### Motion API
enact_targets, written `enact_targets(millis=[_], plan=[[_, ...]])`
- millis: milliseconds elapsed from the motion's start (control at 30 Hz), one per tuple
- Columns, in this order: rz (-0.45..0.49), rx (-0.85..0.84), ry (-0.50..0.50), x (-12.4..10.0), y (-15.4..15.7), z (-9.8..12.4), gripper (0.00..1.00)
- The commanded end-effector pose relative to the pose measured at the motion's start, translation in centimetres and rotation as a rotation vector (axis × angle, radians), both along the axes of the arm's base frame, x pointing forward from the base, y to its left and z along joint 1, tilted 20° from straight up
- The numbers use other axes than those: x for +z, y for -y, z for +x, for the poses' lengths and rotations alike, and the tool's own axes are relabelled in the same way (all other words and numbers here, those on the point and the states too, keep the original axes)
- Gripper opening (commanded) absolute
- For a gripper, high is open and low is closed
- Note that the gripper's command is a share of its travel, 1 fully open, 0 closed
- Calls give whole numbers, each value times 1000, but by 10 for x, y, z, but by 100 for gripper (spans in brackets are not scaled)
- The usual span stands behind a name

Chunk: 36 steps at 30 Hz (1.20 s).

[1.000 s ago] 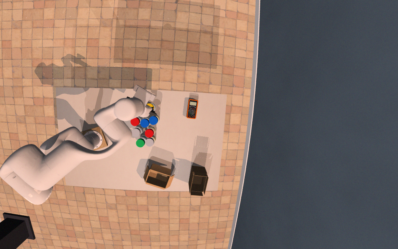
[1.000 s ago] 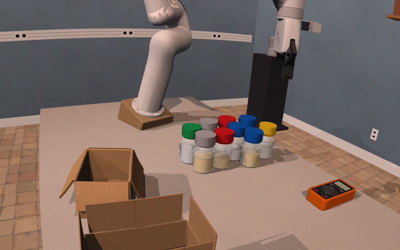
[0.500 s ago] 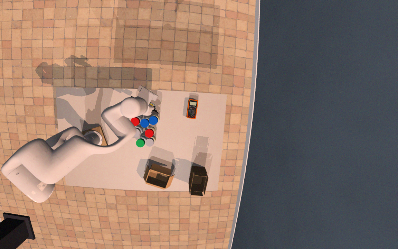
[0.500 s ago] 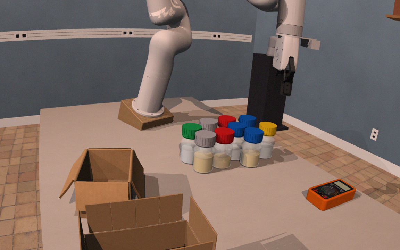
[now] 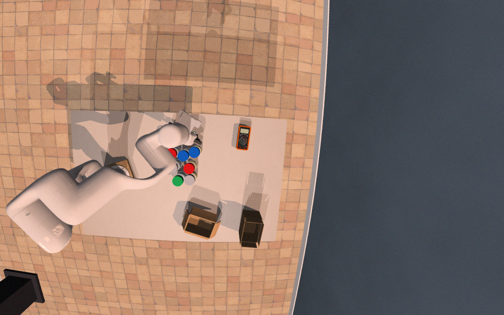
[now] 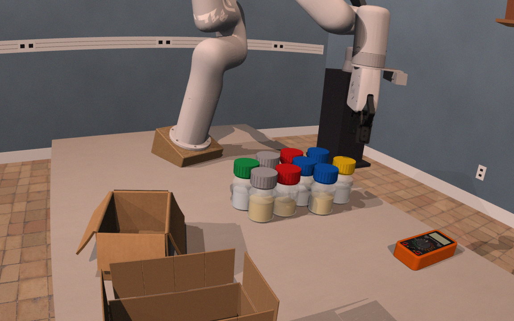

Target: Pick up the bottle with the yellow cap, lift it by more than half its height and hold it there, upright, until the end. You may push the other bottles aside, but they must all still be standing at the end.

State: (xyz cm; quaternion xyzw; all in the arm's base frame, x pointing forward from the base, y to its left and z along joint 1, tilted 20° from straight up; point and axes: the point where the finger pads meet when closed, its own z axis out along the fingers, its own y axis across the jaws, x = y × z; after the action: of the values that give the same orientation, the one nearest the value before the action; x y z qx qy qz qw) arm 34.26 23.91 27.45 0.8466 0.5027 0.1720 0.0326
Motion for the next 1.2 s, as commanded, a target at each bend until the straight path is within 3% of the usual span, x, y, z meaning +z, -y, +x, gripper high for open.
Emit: enact_targets(millis=[0,233,567,800,1167], plan=[[5,-1,6,-22,-3,9,79],[5,-1,6,-22,-3,9,79],[5,-2,6,-68,-9,24,79],[5,-2,6,-68,-9,24,79],[6,-2,8,-106,-16,39,79]])
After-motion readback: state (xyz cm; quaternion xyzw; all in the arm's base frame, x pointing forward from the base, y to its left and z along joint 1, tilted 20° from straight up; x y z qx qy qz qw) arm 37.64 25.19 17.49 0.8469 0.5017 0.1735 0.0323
